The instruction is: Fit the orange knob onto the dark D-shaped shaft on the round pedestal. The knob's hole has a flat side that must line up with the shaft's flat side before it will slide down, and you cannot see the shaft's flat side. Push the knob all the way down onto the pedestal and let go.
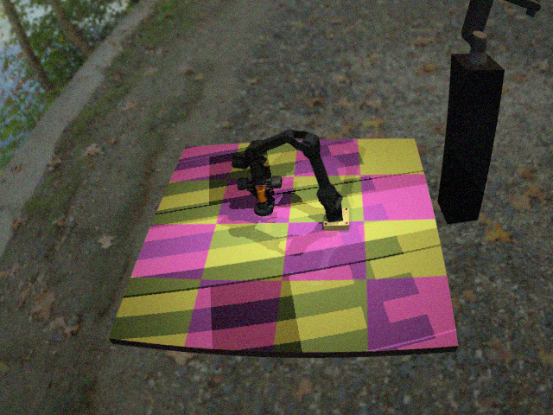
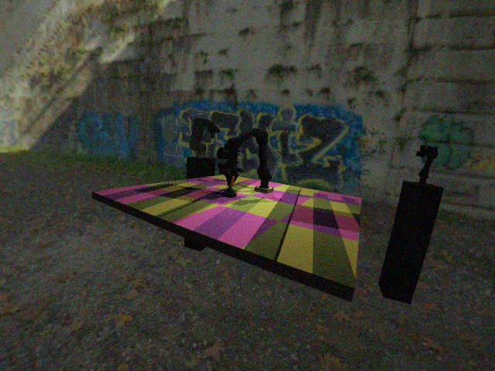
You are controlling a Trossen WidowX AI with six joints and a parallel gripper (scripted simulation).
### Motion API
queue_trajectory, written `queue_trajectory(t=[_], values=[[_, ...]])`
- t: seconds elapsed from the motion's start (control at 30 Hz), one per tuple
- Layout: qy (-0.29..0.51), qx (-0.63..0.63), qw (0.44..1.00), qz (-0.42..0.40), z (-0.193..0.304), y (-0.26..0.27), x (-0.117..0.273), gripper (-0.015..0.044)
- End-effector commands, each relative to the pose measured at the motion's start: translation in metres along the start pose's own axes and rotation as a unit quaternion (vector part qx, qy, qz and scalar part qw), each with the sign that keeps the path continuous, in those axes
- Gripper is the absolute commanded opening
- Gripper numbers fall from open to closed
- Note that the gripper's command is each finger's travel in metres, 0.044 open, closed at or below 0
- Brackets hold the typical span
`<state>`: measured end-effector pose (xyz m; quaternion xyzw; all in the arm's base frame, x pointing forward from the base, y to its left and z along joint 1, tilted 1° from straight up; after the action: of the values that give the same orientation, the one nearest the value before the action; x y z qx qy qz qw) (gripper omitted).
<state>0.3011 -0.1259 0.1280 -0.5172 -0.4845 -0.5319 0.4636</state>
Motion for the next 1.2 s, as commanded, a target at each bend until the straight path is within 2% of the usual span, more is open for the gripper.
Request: queue_trajectory(t=[0.0, 0.1, 1.17], values=[[0.000, -0.047, 0.999, -0.001, 0.0000, -0.0015, 0.0021, 0.0000], [0.000, -0.089, 0.996, -0.001, -0.0002, -0.0014, 0.0011, 0.0000], [0.000, -0.116, 0.993, -0.001, 0.0004, 0.0005, 0.0022, 0.0000]])
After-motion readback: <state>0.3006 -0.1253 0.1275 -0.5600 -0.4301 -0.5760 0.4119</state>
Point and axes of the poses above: the point midway between the two fingers, 35 mm back from their tips, its own x axis back along the fingers, its own y axis across the jaws, z = x × y, the point moved 4 cm from there along x, back along the fingers
